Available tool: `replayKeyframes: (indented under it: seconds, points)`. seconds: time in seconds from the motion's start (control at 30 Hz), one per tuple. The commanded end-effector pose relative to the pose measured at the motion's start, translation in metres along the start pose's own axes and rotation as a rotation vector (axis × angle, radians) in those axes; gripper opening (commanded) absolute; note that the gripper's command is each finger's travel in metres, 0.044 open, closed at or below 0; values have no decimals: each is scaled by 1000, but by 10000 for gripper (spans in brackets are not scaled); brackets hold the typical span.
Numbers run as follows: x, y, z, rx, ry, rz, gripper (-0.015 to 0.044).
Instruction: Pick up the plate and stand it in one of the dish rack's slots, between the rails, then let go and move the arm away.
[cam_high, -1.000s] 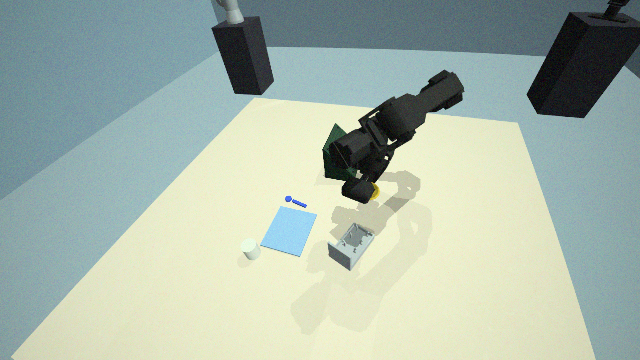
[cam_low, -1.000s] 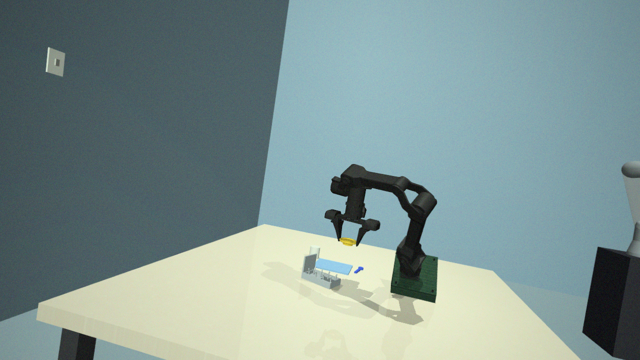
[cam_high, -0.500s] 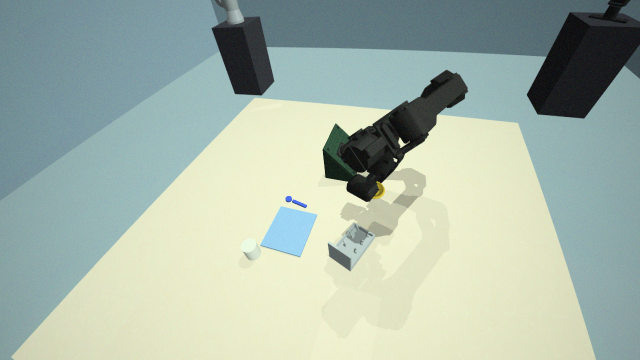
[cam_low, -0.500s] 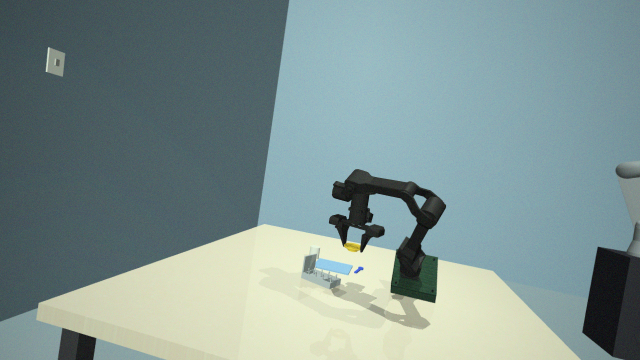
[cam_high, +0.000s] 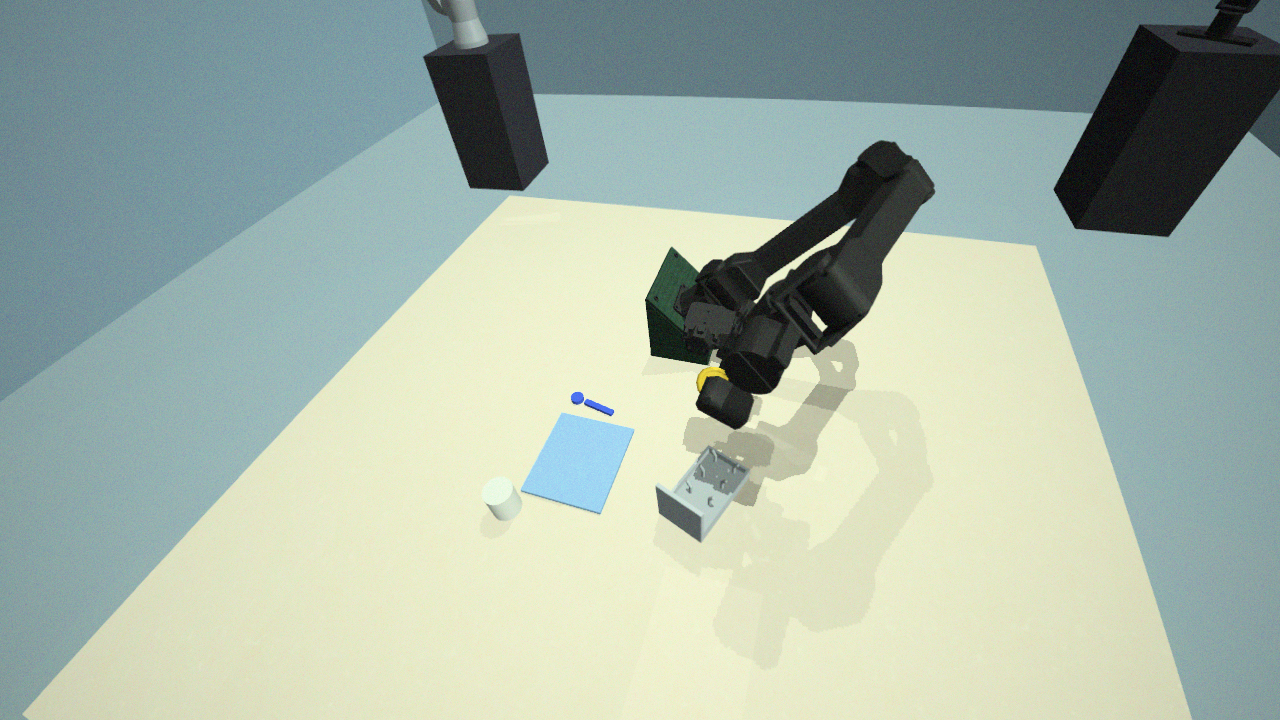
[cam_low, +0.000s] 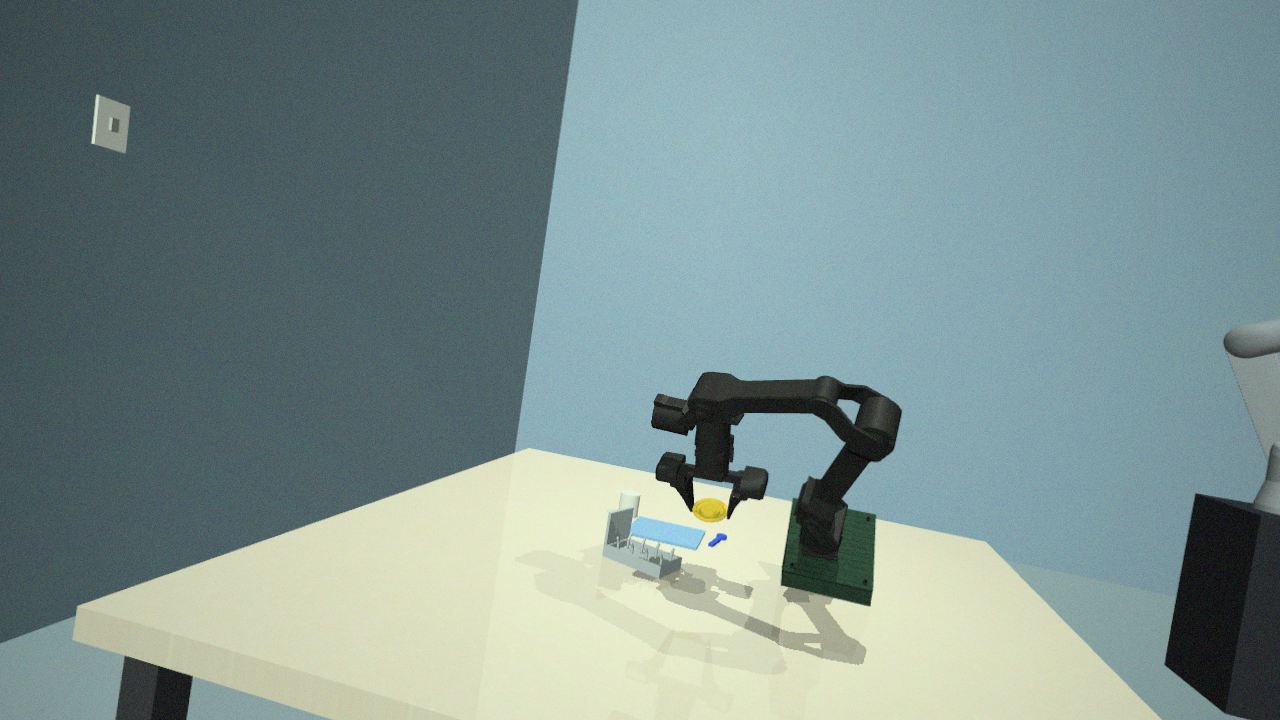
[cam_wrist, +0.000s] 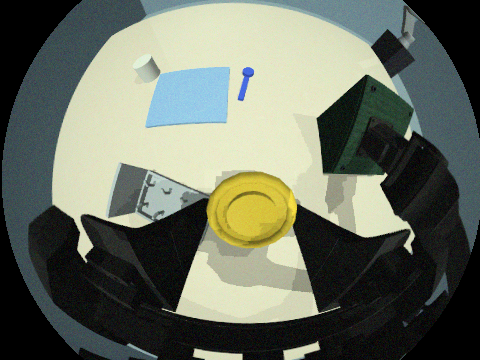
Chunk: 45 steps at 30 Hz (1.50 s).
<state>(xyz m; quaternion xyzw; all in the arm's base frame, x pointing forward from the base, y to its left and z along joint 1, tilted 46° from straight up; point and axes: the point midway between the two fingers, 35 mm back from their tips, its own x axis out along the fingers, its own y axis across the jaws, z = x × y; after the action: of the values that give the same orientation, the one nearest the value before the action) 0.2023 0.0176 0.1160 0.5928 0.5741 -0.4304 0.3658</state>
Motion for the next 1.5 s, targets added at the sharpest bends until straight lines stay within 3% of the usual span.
replayKeyframes:
  seconds: [0.0,0.7,1.47]
  points:
    - [10,-1,4,-49,-69,7,0]
    - [43,19,11,-386,-482,188,0]
    - [48,37,-11,-640,-811,544,0]
